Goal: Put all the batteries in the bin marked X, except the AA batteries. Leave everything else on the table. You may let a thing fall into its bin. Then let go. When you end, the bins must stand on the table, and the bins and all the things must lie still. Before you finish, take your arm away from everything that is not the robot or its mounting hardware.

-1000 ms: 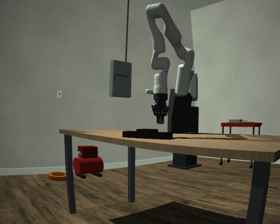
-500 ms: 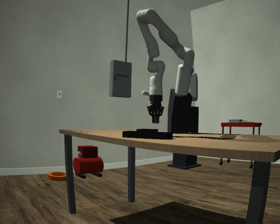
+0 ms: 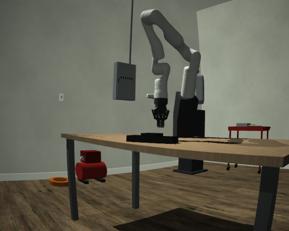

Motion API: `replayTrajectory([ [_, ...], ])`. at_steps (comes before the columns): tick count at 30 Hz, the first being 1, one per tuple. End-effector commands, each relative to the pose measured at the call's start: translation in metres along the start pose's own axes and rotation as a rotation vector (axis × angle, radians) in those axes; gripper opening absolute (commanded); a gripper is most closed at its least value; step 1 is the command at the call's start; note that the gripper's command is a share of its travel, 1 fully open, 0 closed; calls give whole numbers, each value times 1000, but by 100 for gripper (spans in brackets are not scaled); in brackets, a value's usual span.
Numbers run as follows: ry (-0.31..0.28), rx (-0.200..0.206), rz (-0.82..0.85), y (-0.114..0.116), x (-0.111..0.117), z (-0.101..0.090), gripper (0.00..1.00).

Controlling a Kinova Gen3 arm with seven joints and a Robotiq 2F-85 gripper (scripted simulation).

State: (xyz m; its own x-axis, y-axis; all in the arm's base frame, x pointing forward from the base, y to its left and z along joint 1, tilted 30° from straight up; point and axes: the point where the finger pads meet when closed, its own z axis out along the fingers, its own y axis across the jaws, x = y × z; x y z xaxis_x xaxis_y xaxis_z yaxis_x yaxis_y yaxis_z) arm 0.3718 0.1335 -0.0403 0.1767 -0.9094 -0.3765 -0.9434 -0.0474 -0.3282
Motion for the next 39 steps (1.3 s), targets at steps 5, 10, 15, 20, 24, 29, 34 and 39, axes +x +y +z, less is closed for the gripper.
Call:
replayTrajectory([
  [5,2,-2,7,-2,-3,0,24],
  [10,2,-3,7,-2,-3,0,24],
  [15,0,0,0,-2,-3,0,24],
  [20,2,-1,8,-4,-4,0,24],
  [24,0,0,0,-3,-4,0,24],
  [29,2,-2,8,-4,-5,0,24],
  [34,0,0,0,-3,-4,0,24],
  [39,4,7,-1,-6,-3,9,24],
])
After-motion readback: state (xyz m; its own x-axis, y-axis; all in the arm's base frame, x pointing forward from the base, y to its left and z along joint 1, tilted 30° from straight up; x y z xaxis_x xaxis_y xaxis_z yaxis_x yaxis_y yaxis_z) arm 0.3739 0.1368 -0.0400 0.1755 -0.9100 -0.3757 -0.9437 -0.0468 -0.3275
